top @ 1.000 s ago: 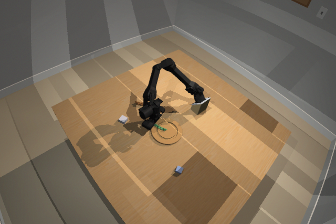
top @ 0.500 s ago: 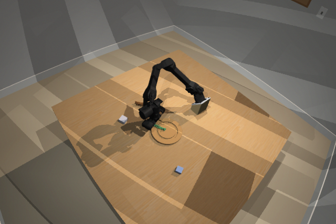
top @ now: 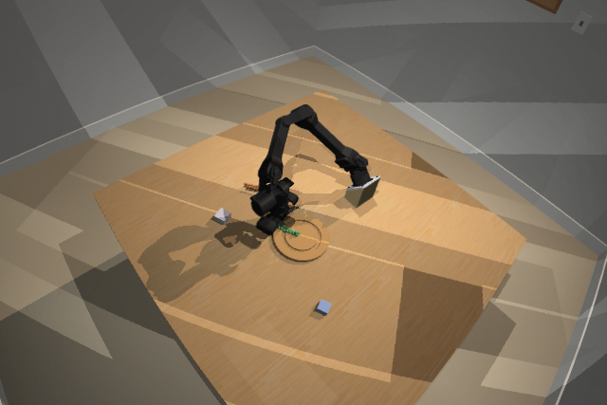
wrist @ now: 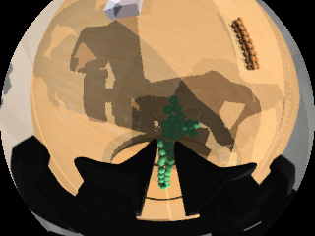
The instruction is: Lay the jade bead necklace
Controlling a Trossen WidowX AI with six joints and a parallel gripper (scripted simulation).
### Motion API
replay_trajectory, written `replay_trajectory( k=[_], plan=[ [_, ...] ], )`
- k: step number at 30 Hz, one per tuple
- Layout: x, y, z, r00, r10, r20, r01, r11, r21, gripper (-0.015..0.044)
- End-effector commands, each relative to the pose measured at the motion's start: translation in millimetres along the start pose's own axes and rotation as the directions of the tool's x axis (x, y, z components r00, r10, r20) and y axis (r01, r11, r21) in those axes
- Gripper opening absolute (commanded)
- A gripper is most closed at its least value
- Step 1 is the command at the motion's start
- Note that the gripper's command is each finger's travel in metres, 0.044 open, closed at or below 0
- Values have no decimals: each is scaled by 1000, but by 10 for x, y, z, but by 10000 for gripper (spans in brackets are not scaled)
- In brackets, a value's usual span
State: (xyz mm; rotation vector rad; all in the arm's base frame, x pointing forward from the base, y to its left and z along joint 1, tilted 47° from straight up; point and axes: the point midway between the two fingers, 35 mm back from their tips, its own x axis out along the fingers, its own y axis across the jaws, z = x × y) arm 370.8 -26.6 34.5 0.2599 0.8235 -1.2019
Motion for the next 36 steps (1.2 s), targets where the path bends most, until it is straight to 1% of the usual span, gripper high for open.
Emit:
replay_trajectory(
  k=[1,20,28,36],
  plan=[
    [-2,2,2,1000,1,0,-1,1000,1,0],
    [-7,2,1,1000,1,0,-1,1000,1,0],
    [-230,-8,-9,1000,-4,4,4,1000,-8,0],
    [-251,-25,-57,1000,-4,4,4,1000,-9,0]
  ],
)
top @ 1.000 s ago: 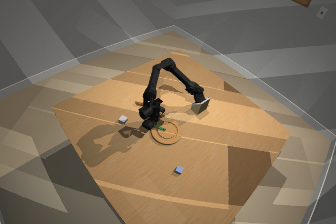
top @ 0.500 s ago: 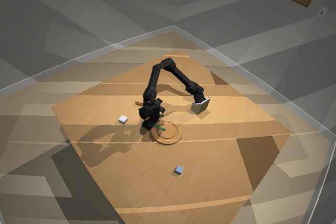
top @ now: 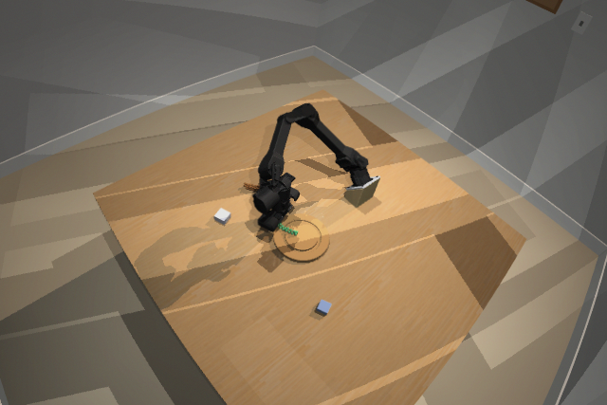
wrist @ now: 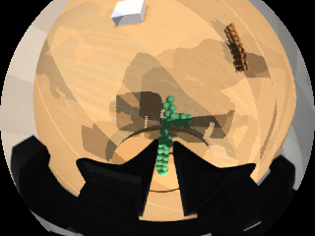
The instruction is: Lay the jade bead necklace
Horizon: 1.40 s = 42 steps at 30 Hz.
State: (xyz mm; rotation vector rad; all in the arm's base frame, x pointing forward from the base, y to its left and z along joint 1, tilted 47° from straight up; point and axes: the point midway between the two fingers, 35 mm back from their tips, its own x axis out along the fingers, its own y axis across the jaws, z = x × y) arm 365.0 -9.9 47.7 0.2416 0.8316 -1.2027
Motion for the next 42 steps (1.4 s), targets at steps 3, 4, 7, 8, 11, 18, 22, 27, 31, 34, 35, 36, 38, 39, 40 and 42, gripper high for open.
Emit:
replay_trajectory(
  k=[3,4,7,8,11,18,22,27,31,34,35,36,38,39,40,42],
  plan=[
    [-35,-37,-121,1000,5,-1,-5,1000,7,0],
    [-36,-48,-152,1000,5,-1,-5,1000,7,0],
    [-36,-86,-245,1000,5,-2,-5,1000,6,0],
    [-36,-99,-275,1000,5,-2,-5,1000,6,0],
    [-35,-141,-366,1000,4,-2,-4,1000,6,0],
    [-29,-247,-562,1000,3,-2,-3,1000,5,0],
    [-28,-258,-580,1000,3,-2,-3,1000,5,0],
    [30,-257,-580,1000,3,-2,-3,1000,5,0],
    [96,-256,-580,1000,3,-2,-3,1000,5,0],
    [145,-257,-579,1000,3,-1,-3,1000,5,0],
    [162,-257,-579,1000,3,-1,-3,1000,5,0],
    [178,-258,-579,1000,3,-1,-3,1000,5,0],
    [200,-259,-579,1000,3,-1,-3,1000,5,0],
    [202,-259,-579,1000,3,-1,-3,1000,5,0],
    [202,-259,-579,1000,3,-1,-3,1000,5,0],
    [202,-259,-579,1000,3,-1,-3,1000,5,0]
  ],
)
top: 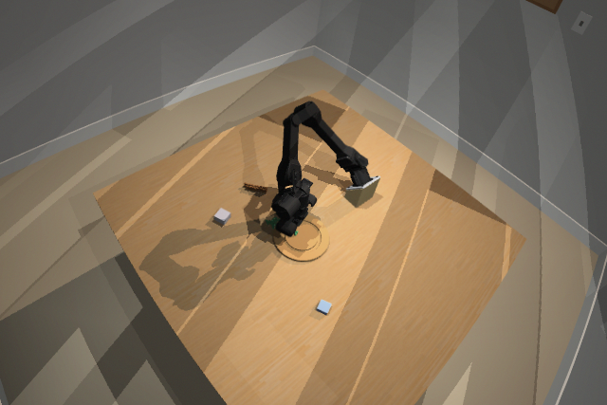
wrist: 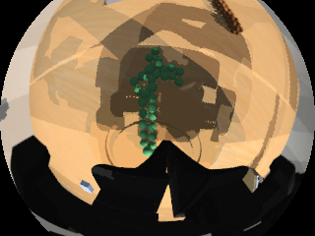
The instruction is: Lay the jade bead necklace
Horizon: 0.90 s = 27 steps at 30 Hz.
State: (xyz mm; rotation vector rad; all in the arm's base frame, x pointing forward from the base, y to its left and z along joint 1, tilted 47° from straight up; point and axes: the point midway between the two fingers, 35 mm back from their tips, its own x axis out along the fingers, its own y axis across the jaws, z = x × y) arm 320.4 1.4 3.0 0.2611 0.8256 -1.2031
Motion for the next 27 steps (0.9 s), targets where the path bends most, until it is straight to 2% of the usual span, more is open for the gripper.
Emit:
replay_trajectory(
  k=[1,13,17,27],
  plan=[
    [0,0,0,1000,0,0,0,1000,0,26],
    [-4,0,0,1000,0,0,0,1000,0,341],
    [-100,-6,-7,1000,-2,2,2,1000,-6,440],
    [-195,-33,-25,1000,-4,4,4,1000,-12,440]
  ],
)
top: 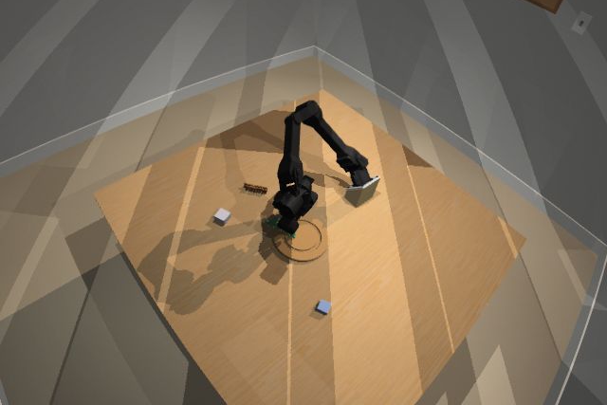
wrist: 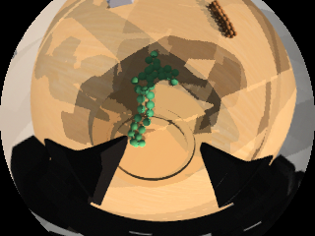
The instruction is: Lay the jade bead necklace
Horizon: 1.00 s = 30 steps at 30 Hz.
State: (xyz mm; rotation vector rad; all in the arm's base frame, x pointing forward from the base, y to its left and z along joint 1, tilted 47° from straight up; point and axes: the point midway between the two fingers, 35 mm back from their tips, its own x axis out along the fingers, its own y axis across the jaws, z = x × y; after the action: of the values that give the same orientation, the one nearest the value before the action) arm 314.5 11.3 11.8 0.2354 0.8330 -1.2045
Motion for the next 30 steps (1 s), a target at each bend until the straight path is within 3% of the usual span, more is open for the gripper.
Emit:
replay_trajectory(
  k=[1,23,30],
  plan=[
    [-62,3,-2,1000,7,-4,-7,1000,9,440],
    [-62,3,-2,1000,7,-4,-7,1000,9,440],
    [-180,216,376,1000,9,-4,-9,999,-38,256]
  ],
)
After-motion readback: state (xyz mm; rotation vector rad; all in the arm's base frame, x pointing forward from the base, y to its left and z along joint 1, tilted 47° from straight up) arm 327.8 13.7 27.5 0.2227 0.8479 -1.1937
